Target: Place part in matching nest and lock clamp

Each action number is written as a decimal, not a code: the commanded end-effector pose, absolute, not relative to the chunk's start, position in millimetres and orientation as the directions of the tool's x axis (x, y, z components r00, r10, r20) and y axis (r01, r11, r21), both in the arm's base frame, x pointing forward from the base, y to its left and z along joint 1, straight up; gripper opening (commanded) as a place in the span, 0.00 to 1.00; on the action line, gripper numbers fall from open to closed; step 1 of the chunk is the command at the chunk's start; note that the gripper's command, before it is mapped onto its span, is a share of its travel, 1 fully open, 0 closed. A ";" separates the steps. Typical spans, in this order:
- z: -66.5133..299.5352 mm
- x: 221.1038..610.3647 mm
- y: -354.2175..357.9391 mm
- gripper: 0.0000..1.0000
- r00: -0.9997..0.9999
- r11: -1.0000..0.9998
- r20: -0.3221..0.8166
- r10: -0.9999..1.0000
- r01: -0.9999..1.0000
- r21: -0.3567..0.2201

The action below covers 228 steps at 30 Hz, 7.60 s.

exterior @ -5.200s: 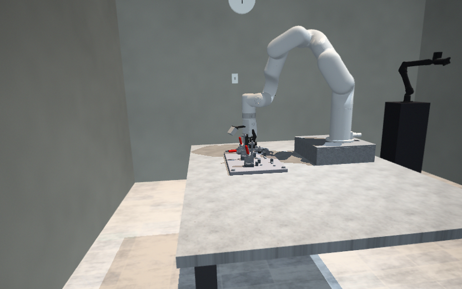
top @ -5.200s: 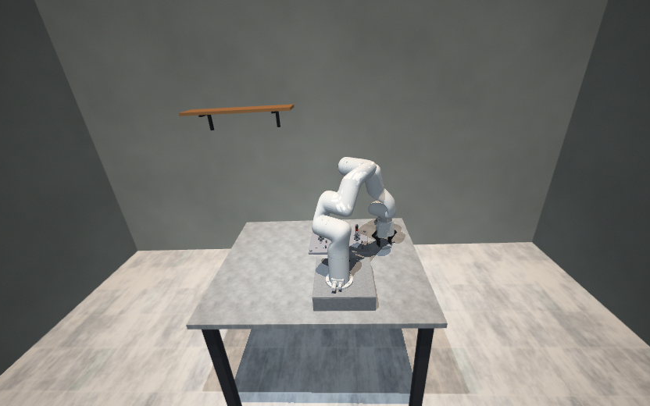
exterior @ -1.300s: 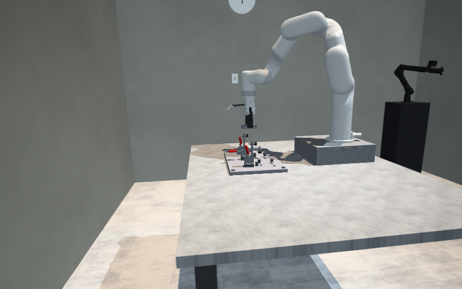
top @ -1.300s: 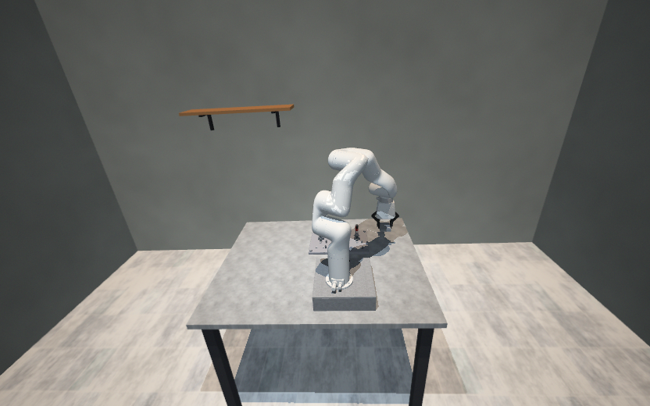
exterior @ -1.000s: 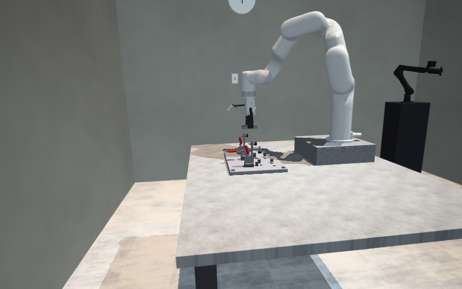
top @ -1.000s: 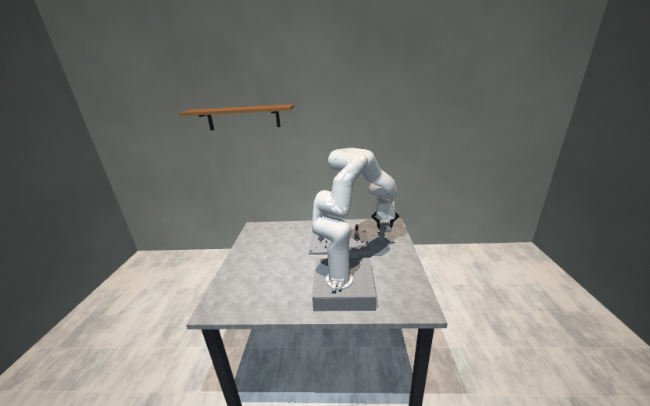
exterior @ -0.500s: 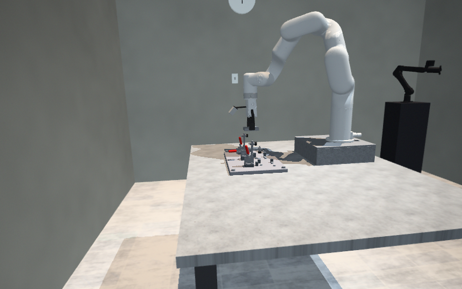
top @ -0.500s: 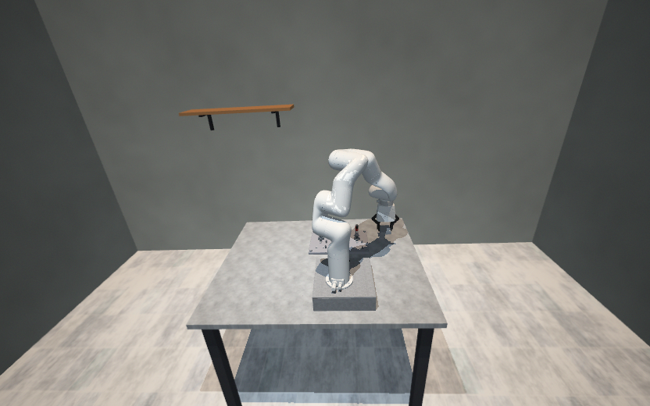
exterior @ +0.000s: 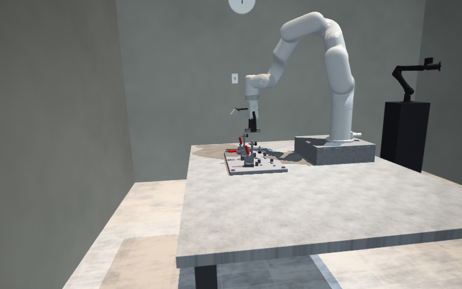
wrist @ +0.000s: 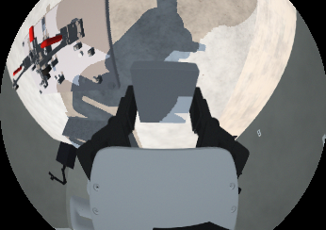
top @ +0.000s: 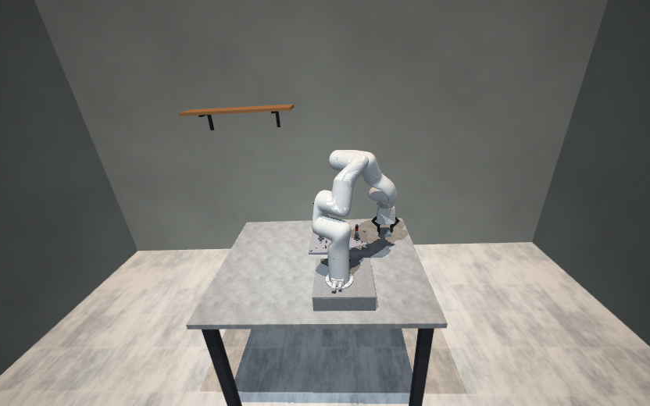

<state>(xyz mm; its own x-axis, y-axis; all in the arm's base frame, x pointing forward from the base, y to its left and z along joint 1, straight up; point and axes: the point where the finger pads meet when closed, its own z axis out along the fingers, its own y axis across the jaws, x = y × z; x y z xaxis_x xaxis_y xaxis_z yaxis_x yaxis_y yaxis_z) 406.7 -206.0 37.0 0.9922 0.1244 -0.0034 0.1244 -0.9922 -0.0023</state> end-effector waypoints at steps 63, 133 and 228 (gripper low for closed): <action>28.0 383.6 -39.7 0.00 0.992 -0.992 -0.001 0.124 0.124 0.000; 21.0 358.3 171.2 0.00 0.992 -0.992 -0.002 0.125 0.125 0.001; -34.0 360.6 172.3 0.00 0.992 -0.992 -0.002 0.124 0.124 0.001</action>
